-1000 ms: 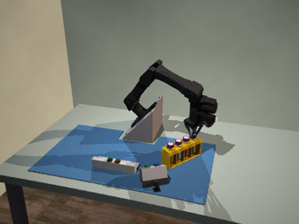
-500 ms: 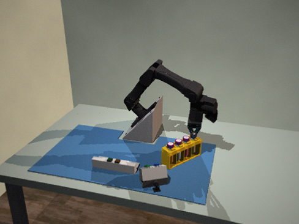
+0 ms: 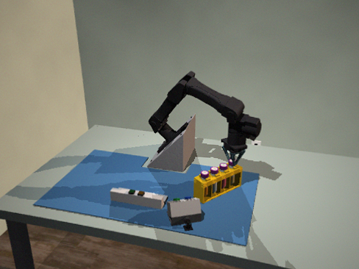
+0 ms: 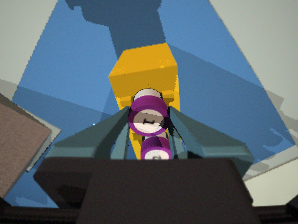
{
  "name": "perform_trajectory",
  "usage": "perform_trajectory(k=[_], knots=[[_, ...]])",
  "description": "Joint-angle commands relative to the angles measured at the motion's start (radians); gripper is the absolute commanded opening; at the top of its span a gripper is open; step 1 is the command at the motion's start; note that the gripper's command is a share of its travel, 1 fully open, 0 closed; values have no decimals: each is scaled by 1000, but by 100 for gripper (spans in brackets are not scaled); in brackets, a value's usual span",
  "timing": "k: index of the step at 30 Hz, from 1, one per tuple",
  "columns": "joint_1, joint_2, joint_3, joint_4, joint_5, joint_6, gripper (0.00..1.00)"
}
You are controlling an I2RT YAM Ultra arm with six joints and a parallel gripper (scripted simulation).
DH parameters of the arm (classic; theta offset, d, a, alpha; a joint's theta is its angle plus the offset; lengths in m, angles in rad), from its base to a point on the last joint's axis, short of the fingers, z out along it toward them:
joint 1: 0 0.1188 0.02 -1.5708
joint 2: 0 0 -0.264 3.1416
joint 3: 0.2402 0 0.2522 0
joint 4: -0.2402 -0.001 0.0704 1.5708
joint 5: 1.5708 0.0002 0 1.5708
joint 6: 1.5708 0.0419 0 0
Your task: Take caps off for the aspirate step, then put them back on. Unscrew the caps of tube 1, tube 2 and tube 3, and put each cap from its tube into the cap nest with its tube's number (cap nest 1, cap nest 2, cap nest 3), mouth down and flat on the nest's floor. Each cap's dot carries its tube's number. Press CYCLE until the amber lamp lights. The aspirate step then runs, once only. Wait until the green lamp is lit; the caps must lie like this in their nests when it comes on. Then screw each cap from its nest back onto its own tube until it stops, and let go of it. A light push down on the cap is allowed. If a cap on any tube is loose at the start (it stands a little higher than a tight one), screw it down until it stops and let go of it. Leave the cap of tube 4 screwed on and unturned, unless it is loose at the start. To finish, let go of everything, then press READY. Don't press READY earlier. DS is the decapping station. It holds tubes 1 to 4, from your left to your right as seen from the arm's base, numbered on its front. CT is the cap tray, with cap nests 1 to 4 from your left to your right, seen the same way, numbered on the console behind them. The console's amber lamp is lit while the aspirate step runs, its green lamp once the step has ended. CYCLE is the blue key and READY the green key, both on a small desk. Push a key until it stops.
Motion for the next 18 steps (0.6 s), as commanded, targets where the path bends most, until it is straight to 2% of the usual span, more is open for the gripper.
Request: perform_trajectory(k=[1, 7, 15, 16, 18], knots=[[9, -9, 10, 1, 0, -244, 0], [9, -9, 10, 0, 0, -527, 0], [9, -9, 10, 0, 0, -527, 0], [9, -9, 10, 0, 0, -527, 49], [9, -9, 10, 0, 0, -527, 49]])
